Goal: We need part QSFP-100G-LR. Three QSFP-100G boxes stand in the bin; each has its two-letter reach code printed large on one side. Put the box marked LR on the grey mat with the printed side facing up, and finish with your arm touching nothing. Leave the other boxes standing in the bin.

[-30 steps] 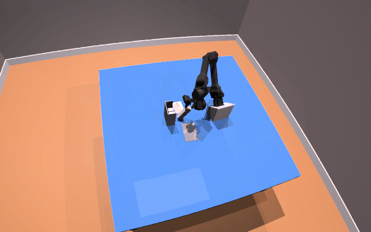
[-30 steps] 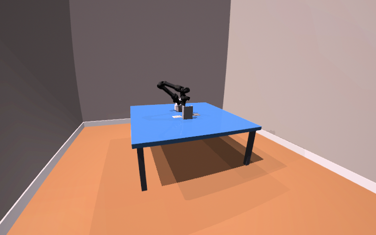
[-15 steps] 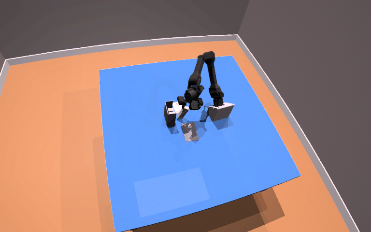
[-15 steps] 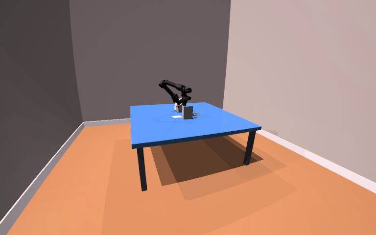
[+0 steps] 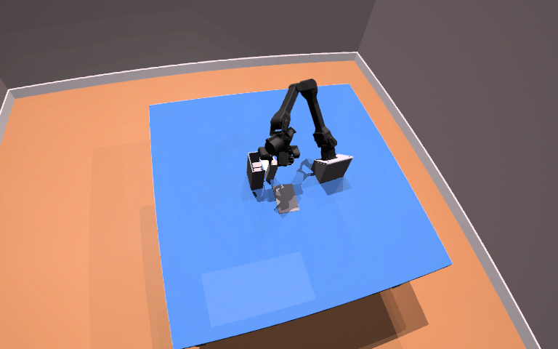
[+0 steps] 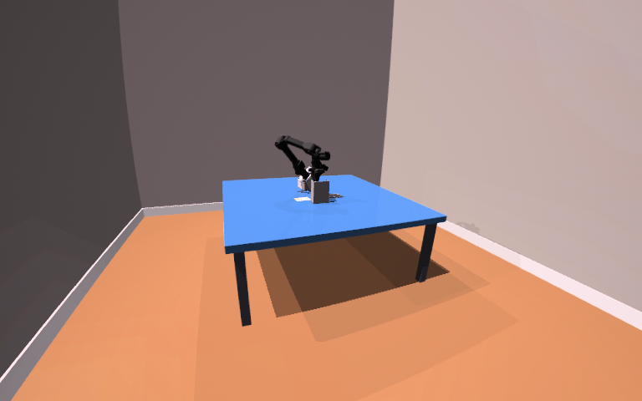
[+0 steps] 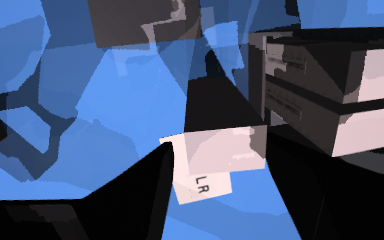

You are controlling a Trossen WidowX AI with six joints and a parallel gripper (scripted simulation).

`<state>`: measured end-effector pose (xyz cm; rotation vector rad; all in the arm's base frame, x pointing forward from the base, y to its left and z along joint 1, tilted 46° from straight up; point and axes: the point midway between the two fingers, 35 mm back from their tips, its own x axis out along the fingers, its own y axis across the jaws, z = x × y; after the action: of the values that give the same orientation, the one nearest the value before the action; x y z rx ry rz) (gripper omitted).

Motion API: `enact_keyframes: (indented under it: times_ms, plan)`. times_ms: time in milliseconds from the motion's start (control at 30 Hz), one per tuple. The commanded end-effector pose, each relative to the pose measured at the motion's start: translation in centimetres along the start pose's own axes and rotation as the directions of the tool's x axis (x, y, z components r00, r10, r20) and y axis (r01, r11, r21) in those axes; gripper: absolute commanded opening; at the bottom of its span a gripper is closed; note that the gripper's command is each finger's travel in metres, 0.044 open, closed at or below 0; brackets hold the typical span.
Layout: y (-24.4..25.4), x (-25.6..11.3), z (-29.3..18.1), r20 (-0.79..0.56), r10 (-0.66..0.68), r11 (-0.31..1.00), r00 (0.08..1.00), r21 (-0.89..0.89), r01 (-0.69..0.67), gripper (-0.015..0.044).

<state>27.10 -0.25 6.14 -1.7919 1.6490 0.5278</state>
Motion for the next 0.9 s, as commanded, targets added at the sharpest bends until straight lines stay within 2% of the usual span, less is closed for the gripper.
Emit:
enact_keyframes:
  times_ms: [0,133,400,500,600,767,867]
  plan:
    - [-0.8,0.1,0.0,0.005,0.047,0.999,0.999,0.011,-0.047,0.0242]
    - [-1.1,0.1,0.0,0.006,0.067,0.998,0.998,0.011,-0.067,0.0242]
    - [-0.8,0.1,0.0,0.001,0.048,0.999,0.999,0.003,-0.048,0.0440]
    - [-0.8,-0.1,0.0,0.001,0.048,0.999,0.999,0.003,-0.048,0.0440]
    - [-1.2,-2.6,0.0,0.002,0.050,0.999,0.999,0.004,-0.050,0.0440]
    - [-1.2,-2.8,0.0,0.002,0.050,0.999,0.999,0.004,-0.050,0.0440]
    - [-1.2,-2.5,0.0,0.000,0.045,0.999,0.999,-0.002,-0.045,0.0361]
